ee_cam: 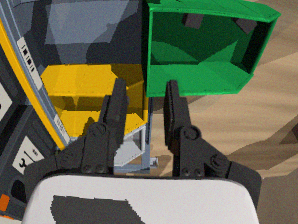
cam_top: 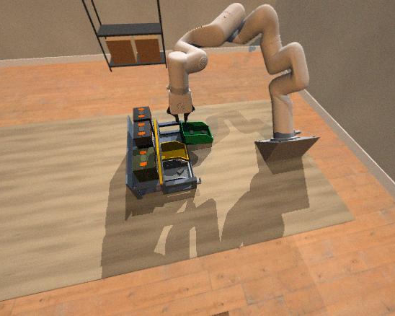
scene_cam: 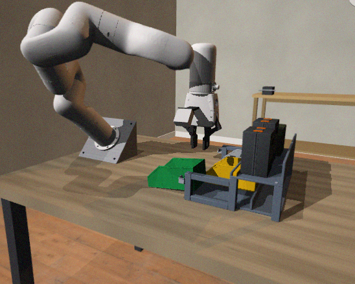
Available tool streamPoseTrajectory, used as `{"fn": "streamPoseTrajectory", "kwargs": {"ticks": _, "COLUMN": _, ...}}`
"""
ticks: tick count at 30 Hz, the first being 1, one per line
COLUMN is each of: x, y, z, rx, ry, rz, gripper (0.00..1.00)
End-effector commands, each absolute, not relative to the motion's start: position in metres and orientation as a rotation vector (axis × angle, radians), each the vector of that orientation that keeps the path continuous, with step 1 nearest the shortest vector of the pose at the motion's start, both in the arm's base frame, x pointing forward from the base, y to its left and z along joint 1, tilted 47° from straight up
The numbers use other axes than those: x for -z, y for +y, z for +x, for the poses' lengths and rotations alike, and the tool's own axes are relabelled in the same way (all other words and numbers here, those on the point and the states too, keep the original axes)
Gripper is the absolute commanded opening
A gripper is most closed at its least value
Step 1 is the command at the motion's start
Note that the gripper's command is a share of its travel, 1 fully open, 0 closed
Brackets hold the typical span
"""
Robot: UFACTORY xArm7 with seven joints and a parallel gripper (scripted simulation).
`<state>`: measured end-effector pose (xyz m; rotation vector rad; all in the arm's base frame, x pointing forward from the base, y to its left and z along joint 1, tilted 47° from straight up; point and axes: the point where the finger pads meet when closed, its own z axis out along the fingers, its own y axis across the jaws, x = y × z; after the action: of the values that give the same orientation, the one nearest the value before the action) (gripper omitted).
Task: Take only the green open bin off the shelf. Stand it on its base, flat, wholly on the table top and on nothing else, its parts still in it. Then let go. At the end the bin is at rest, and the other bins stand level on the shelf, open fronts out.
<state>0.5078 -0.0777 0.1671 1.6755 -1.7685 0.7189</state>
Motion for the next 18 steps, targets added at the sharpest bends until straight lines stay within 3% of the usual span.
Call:
{"fn": "streamPoseTrajectory", "kwargs": {"ticks": 1, "x": -0.1667, "y": -0.0771, "z": 0.5089, "rx": -0.722, "ry": -1.769, "rz": 1.68, "gripper": 0.33}}
{"fn": "streamPoseTrajectory", "kwargs": {"ticks": 18, "x": -0.16, "y": -0.0841, "z": 0.5082, "rx": -0.723, "ry": -1.769, "rz": 1.681, "gripper": 0.33}}
